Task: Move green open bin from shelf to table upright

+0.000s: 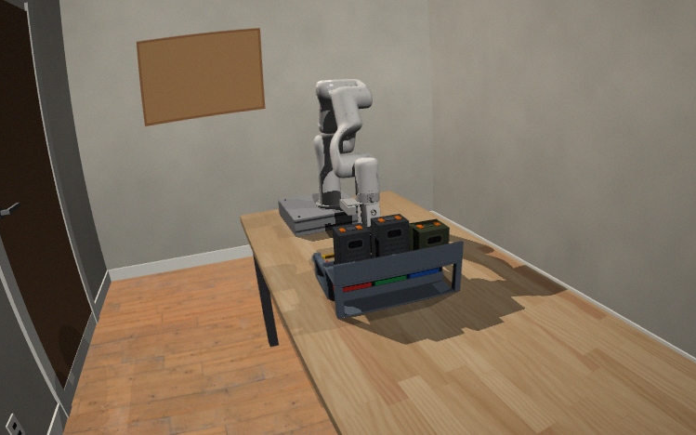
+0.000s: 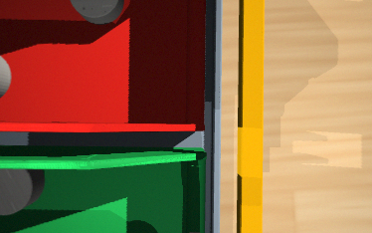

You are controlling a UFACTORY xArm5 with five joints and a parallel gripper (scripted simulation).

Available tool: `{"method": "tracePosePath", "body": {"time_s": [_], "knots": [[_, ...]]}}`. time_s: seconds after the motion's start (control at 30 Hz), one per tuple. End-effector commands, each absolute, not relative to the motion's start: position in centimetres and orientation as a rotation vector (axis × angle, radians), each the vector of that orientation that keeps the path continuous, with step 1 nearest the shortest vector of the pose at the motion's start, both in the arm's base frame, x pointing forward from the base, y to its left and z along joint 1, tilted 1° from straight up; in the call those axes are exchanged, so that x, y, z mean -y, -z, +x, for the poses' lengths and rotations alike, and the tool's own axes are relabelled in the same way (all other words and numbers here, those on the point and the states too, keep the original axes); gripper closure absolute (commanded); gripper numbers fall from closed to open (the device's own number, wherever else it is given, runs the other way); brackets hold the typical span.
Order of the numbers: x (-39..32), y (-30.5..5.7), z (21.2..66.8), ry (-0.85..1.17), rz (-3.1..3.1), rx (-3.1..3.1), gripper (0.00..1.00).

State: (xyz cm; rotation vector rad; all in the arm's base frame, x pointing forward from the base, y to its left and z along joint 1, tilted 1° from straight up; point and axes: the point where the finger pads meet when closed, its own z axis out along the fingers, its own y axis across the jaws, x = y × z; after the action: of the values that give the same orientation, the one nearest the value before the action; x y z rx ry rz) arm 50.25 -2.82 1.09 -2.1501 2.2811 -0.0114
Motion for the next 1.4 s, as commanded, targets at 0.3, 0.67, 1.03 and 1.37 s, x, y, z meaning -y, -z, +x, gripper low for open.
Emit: {"method": "tracePosePath", "body": {"time_s": [0.3, 0.67, 1.03, 1.37], "knots": [[2.83, -1.15, 50.38, 0.011, -2.146, -2.277, 0.52], [2.83, -1.15, 50.38, 0.011, -2.146, -2.277, 0.52], [2.83, -1.15, 50.38, 0.016, -2.148, -2.279, 1.00], [2.83, -1.15, 50.38, 0.016, -2.148, -2.279, 1.00]]}}
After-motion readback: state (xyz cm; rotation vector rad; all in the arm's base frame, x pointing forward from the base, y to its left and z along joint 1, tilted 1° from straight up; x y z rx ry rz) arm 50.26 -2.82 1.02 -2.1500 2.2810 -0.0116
